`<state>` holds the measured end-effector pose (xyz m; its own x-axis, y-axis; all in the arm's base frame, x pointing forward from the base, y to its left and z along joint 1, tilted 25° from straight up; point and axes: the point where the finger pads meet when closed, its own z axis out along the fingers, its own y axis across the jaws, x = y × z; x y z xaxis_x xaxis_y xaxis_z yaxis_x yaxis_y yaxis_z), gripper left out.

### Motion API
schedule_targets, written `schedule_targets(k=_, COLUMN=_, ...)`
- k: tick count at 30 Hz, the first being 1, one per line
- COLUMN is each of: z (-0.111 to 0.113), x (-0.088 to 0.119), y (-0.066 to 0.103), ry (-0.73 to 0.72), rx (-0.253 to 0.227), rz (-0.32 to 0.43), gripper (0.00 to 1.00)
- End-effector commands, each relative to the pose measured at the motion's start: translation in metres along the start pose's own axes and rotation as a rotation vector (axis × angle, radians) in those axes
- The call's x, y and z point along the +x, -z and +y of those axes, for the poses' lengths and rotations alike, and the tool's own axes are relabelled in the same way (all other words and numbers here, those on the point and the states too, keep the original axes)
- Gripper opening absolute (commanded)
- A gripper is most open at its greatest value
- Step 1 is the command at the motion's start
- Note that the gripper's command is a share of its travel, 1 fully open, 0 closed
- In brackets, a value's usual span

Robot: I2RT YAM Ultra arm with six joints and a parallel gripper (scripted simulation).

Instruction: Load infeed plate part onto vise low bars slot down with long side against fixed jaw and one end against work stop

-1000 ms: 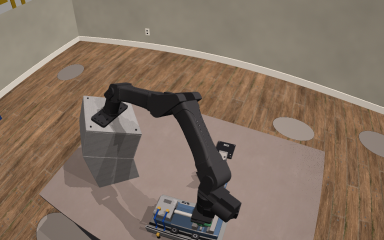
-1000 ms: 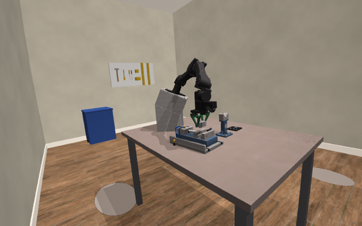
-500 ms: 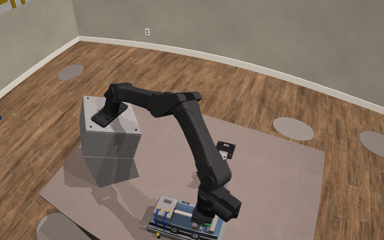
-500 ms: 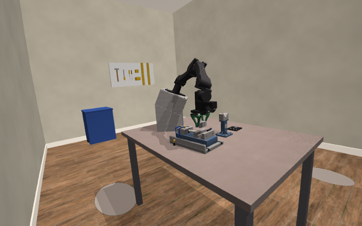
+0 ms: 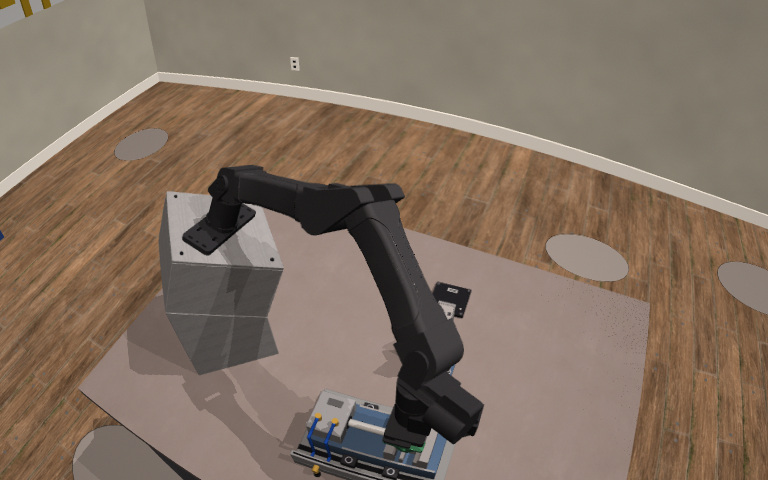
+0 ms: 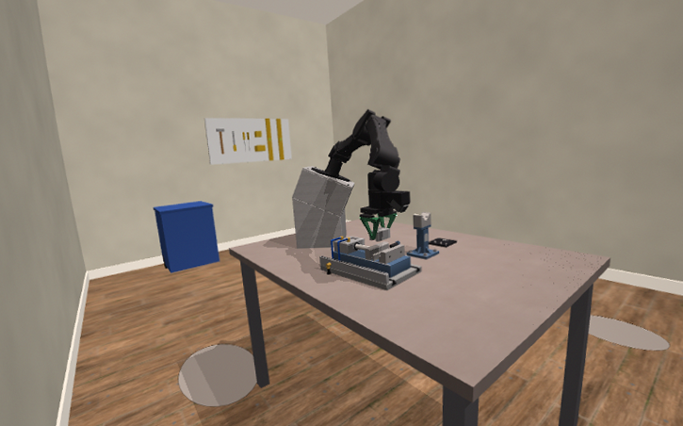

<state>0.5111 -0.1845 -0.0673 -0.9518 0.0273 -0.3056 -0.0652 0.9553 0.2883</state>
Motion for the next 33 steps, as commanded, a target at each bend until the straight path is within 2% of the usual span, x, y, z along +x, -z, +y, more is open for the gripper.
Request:
schedule_targets(k=1, z=-0.0076, x=-0.0135, y=0.0086, ry=0.016, rx=0.023, rz=-0.04, gripper=0.0)
schedule_targets(k=7, z=-0.0079, x=-0.0129, y=0.0073, ry=0.011, rx=0.022, rz=-0.038, gripper=0.0)
schedule_targets(k=12, z=-0.0052, x=-0.0176, y=0.014, ry=0.015, rx=0.026, rz=-0.048, gripper=0.0)
schedule_targets(k=33, z=-0.0063, x=-0.017, y=0.012, ry=0.011, rx=0.027, rz=-0.047, gripper=0.0)
